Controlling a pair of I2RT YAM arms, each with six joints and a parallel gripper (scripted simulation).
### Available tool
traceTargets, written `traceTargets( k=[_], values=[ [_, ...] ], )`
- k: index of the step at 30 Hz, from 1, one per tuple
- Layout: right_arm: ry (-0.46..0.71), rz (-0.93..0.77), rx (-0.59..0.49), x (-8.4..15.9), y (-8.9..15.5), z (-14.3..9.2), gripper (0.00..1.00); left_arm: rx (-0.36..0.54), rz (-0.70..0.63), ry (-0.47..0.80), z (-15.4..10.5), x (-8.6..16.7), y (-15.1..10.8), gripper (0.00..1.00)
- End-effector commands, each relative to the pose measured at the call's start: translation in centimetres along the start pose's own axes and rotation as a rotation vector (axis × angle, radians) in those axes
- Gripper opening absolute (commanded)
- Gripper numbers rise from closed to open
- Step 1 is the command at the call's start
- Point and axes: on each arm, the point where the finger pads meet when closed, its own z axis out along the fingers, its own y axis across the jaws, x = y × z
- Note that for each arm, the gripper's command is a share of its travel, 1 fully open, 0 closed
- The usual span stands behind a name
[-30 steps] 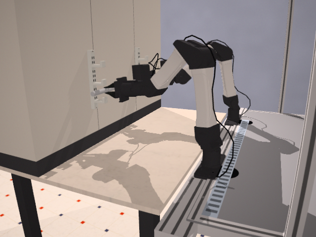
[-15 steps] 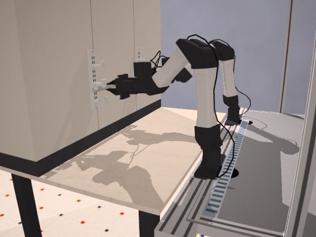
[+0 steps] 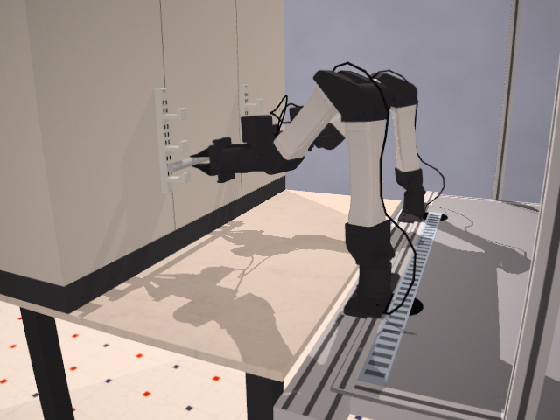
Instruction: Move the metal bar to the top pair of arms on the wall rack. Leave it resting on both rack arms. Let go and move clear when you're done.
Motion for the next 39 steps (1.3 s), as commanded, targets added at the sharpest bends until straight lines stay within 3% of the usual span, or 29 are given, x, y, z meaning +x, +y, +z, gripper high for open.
traceTargets(
  k=[1,39],
  values=[
    [0.021,0.009,0.068,0.6,-2.1,-0.8,0.00,-0.103,-0.009,0.006,-0.8,0.0,3.4,0.00],
    [0.021,0.009,0.068,0.6,-1.7,-3.3,0.00,-0.103,-0.009,0.006,-3.3,-0.1,3.1,0.00]
  ],
)
